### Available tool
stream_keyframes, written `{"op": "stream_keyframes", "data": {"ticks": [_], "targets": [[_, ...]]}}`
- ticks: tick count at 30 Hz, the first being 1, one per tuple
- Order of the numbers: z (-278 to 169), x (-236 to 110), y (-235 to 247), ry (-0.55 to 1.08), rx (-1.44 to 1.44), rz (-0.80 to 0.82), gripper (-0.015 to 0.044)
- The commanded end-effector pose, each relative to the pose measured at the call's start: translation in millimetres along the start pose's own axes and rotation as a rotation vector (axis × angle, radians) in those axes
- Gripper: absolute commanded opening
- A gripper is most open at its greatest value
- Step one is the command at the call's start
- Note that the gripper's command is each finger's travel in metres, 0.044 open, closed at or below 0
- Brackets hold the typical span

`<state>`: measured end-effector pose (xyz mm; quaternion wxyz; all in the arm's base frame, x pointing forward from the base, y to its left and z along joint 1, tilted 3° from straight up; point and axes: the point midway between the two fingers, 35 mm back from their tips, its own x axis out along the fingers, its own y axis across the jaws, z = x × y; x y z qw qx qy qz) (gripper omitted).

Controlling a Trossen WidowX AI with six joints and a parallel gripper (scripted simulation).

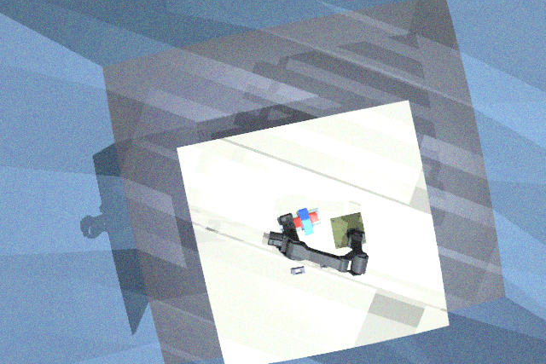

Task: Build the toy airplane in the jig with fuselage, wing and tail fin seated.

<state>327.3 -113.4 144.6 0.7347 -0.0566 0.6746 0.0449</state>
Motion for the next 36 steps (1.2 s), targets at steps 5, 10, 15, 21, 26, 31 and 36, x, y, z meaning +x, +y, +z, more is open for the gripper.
{"op": "stream_keyframes", "data": {"ticks": [5,10,15,21,26,31,36], "targets": [[0,13,1,0.000,-0.003,0.006,0.0065],[0,21,1,0.000,-0.003,0.006,0.0065],[0,29,1,0.000,-0.003,0.006,0.0065],[0,36,1,0.000,-0.003,0.006,0.0065],[-1,34,1,0.004,-0.002,0.002,0.0045],[-1,34,1,0.004,-0.002,0.002,0.0000],[-1,34,1,0.004,-0.002,0.002,0.0079]]}}
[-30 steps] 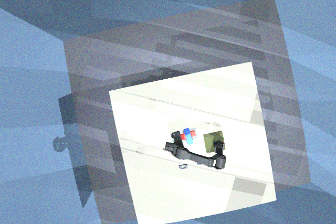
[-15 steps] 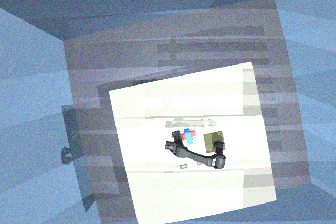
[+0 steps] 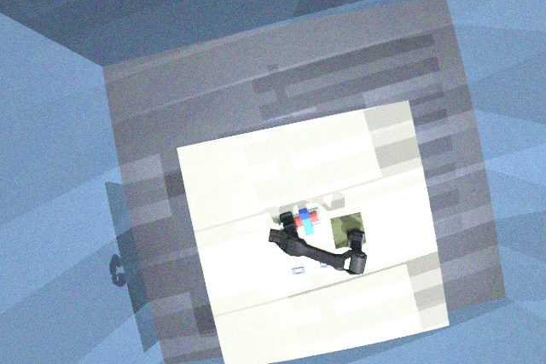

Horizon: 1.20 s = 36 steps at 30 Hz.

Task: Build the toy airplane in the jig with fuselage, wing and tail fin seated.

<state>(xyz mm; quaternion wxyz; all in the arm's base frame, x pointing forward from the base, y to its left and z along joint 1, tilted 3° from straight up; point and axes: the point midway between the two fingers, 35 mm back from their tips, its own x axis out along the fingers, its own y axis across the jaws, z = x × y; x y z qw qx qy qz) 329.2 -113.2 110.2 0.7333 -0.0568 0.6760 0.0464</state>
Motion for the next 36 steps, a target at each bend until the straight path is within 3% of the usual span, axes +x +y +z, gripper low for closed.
{"op": "stream_keyframes", "data": {"ticks": [1,7,16,24,36], "targets": [[0,0,0,0.000,0.000,0.000,0.0105],[0,0,0,0.000,0.000,0.000,0.0260],[0,-2,0,0.000,0.000,0.000,0.0260],[0,-89,-1,-0.004,-0.001,0.003,0.0260],[2,-91,-3,-0.004,-0.001,0.003,0.0260]]}}
